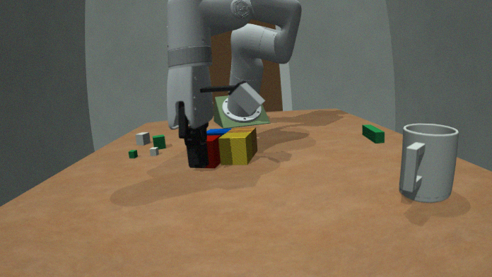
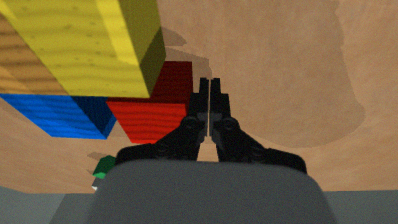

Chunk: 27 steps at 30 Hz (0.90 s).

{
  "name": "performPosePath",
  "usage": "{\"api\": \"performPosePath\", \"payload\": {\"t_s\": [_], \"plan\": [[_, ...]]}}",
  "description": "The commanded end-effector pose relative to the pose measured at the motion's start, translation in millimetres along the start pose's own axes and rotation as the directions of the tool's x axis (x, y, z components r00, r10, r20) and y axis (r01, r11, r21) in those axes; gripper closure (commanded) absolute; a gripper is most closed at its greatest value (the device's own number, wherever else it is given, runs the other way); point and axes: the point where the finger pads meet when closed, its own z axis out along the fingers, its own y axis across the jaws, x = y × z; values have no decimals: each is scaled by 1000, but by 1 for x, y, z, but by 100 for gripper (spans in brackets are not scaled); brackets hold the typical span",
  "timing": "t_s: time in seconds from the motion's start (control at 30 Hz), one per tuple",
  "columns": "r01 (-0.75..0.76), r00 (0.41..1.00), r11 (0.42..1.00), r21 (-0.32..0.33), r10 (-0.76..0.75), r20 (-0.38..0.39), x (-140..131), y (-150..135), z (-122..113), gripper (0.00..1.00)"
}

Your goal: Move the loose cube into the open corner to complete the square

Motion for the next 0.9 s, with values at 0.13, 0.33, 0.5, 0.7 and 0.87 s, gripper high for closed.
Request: {"api": "performPosePath", "payload": {"t_s": [0.13, 0.33, 0.5, 0.7, 0.87], "plan": [[0, 1000, 1000, -4, 0, 0, 0, -3, -1, 100], [0, 1000, 1000, -4, 0, 0, 0, -5, -1, 100], [0, 1000, 1000, -4, 0, 0, 0, -7, -1, 100], [0, 1000, 1000, -4, 0, 0, 0, -9, -1, 100], [0, 1000, 1000, -4, 0, 0, 0, -10, -1, 100]]}}
